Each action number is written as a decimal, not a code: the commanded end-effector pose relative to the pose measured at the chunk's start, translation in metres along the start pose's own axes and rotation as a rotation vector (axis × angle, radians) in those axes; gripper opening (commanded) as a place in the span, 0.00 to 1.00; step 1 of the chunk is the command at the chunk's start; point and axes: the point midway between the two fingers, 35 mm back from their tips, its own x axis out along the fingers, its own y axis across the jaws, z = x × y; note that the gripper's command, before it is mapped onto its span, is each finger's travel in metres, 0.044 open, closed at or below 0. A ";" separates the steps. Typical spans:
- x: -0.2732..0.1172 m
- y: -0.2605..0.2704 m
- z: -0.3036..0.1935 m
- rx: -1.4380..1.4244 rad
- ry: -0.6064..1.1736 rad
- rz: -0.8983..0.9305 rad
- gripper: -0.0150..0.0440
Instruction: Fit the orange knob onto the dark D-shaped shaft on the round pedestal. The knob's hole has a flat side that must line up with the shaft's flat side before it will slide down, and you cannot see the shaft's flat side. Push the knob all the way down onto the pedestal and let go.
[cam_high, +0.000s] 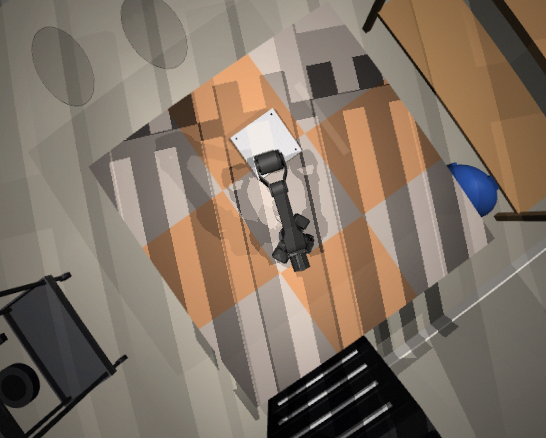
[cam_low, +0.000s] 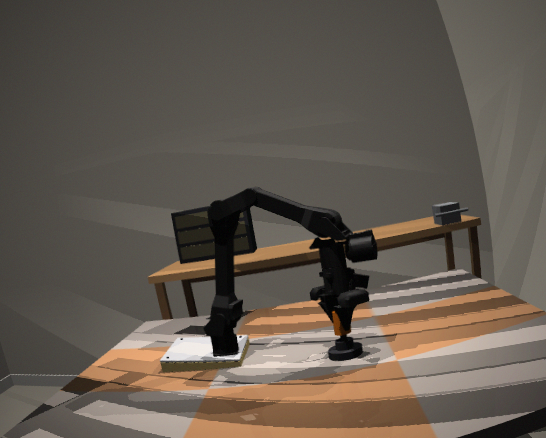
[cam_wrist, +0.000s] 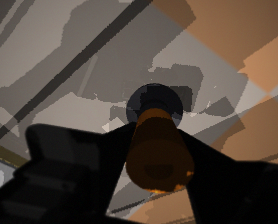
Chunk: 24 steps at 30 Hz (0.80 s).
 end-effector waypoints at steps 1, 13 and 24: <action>0.000 0.001 0.001 -0.006 -0.005 0.003 0.25; -0.005 -0.001 0.002 -0.092 -0.005 0.003 0.25; -0.001 0.000 0.001 -0.215 -0.005 0.003 0.25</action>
